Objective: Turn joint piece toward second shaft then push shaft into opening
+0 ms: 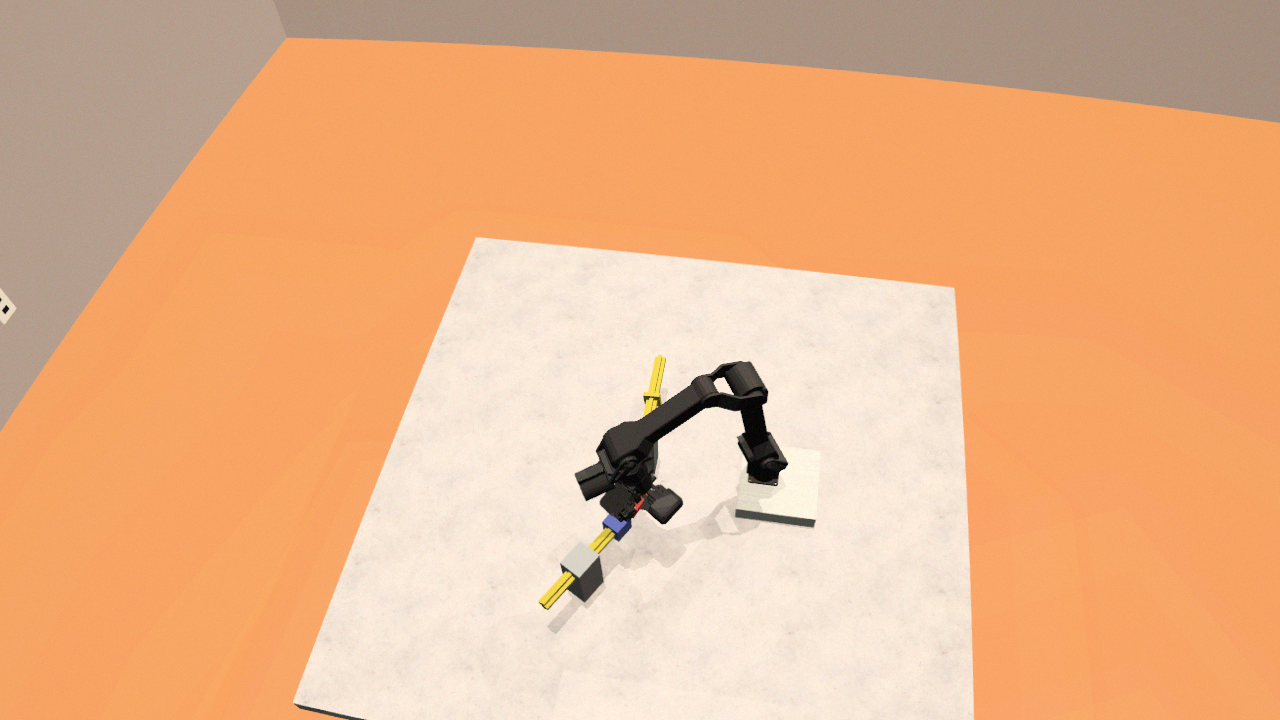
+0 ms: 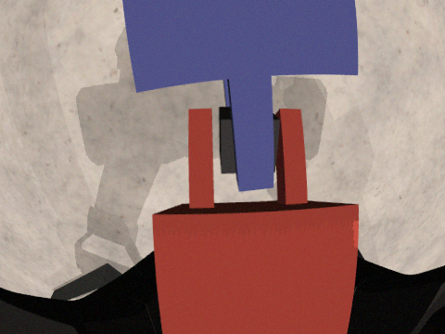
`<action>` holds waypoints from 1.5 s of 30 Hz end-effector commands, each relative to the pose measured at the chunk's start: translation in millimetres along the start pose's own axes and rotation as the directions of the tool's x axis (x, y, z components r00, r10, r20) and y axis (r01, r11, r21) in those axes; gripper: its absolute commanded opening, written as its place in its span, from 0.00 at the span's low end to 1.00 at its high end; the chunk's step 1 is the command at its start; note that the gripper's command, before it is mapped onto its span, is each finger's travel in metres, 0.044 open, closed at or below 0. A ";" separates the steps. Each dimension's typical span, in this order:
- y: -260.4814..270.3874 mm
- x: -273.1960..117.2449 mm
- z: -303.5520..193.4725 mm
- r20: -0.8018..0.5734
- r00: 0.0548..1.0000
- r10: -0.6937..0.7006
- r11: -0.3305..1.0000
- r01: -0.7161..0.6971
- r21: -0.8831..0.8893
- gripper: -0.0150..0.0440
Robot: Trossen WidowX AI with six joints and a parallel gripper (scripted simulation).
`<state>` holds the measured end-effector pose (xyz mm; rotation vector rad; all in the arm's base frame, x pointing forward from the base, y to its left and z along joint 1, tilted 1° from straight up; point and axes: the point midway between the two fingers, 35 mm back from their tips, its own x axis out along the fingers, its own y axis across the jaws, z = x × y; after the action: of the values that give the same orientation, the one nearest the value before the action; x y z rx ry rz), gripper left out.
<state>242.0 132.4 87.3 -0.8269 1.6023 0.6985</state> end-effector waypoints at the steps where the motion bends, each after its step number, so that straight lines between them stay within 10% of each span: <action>1: 0.0 0.5 0.3 0.000 1.000 0.000 1.000 0.000 0.000 0.56; 45: 0.0 0.0 0.0 0.000 1.000 0.000 1.000 0.000 0.000 0.50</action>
<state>242.0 132.4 87.3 -0.8269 1.6023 0.6986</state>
